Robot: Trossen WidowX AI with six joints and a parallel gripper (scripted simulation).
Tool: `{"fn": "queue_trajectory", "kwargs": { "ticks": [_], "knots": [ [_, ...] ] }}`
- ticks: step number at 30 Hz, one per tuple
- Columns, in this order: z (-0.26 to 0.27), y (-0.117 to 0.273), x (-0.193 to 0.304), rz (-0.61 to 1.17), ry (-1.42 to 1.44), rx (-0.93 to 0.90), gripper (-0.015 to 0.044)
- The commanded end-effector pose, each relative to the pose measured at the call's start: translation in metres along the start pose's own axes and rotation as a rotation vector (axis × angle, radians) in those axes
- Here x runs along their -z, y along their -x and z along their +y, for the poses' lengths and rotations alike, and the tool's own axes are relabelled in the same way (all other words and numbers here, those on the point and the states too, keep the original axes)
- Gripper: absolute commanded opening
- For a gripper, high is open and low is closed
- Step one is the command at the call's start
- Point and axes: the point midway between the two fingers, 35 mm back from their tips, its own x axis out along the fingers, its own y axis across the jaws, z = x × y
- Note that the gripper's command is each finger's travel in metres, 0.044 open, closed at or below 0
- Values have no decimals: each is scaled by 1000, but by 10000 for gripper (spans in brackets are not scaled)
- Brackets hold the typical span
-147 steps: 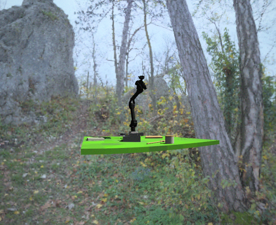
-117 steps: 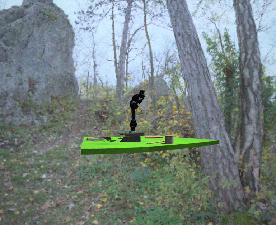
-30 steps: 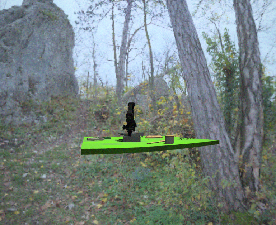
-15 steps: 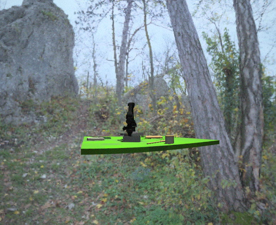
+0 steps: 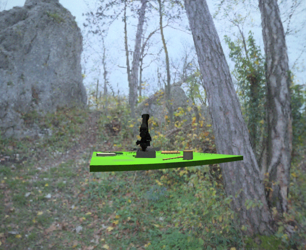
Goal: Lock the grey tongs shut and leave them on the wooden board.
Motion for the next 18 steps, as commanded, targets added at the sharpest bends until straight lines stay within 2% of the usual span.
{"fn": "queue_trajectory", "kwargs": {
  "ticks": [1,18],
  "knots": [
    [0,1,0,0,0,-2,228],
    [0,1,0,0,0,-2,115]
  ]
}}
